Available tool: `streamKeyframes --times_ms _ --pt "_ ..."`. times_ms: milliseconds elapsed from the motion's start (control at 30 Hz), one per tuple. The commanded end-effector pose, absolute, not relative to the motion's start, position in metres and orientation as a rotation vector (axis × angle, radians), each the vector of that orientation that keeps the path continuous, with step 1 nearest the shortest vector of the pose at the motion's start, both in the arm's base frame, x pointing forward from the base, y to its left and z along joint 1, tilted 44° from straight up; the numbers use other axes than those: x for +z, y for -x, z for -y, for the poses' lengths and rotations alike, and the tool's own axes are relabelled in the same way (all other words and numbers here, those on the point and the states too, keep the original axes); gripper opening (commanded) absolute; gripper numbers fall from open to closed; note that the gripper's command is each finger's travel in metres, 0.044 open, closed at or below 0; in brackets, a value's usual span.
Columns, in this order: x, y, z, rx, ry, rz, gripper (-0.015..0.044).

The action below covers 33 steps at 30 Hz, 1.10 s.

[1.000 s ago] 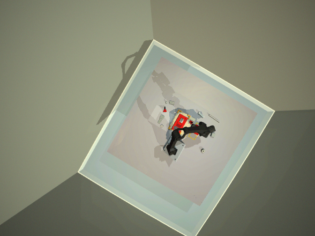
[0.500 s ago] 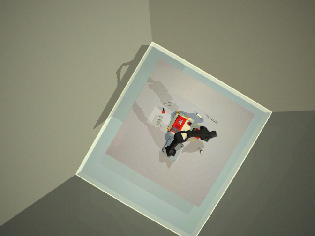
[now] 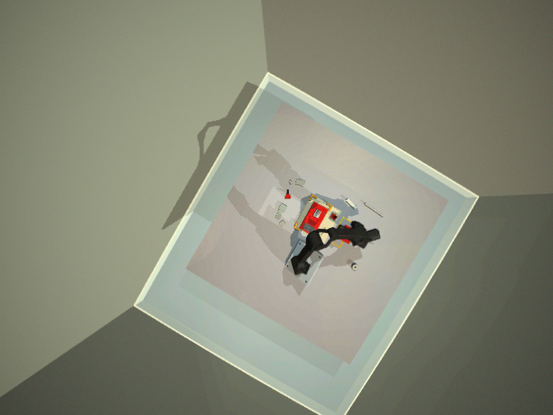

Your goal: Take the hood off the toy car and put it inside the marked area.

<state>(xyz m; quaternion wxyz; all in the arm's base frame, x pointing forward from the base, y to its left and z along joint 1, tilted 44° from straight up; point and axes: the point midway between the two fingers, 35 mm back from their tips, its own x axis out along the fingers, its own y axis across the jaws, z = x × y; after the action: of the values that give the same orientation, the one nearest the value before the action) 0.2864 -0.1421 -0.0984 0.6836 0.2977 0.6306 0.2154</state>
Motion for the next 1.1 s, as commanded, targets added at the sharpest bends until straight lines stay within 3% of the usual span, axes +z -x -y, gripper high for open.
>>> streamKeyframes --times_ms 0,1067 --pt "-0.102 -0.287 0.138 0.483 -0.677 -1.415 0.0000" --pt "-0.122 -0.290 0.120 0.484 -0.678 -1.414 0.0000"
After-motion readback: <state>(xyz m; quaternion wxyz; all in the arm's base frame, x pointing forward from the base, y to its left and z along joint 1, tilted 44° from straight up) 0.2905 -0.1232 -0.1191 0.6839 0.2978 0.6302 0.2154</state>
